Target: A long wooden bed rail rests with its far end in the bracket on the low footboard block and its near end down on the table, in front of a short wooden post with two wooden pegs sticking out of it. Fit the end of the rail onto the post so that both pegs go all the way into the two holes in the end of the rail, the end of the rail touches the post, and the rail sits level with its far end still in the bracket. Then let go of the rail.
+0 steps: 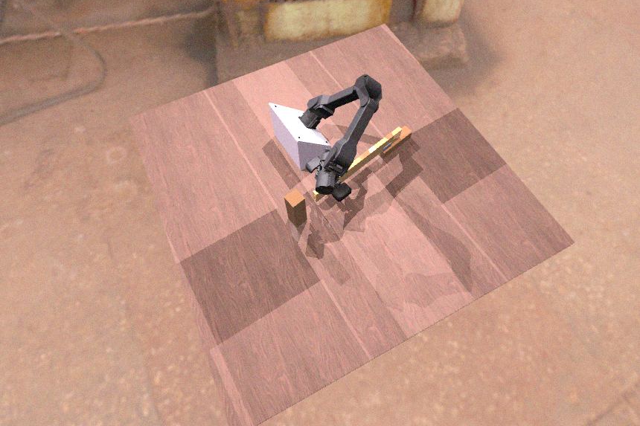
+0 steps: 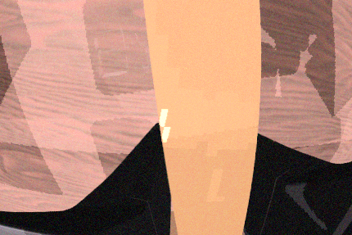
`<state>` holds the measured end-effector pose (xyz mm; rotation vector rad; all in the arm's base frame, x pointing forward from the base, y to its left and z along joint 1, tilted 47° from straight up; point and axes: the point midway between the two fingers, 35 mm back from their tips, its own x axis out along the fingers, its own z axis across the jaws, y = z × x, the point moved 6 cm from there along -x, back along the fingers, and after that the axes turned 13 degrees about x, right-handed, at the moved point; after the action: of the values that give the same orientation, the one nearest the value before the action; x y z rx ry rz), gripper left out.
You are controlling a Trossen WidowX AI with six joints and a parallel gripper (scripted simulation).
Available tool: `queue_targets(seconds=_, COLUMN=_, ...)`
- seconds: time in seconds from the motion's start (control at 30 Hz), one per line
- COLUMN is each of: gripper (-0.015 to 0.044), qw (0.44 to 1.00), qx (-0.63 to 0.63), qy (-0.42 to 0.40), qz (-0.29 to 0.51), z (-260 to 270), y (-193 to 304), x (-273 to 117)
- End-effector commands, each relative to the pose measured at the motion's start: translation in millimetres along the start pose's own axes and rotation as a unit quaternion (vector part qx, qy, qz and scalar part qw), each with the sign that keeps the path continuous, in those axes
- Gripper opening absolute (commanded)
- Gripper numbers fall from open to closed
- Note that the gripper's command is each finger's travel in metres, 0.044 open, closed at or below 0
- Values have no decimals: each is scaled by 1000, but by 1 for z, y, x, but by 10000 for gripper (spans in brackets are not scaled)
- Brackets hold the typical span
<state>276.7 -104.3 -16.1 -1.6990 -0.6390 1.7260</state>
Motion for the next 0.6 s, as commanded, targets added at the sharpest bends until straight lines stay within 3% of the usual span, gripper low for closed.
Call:
queue_targets(seconds=0.0, gripper=0, qw=1000, qx=1, qy=1, qz=1, z=0, y=0, x=-1)
queue_targets(seconds=0.57, gripper=0, qw=1000, qx=1, qy=1, qz=1, z=0, y=0, x=-2)
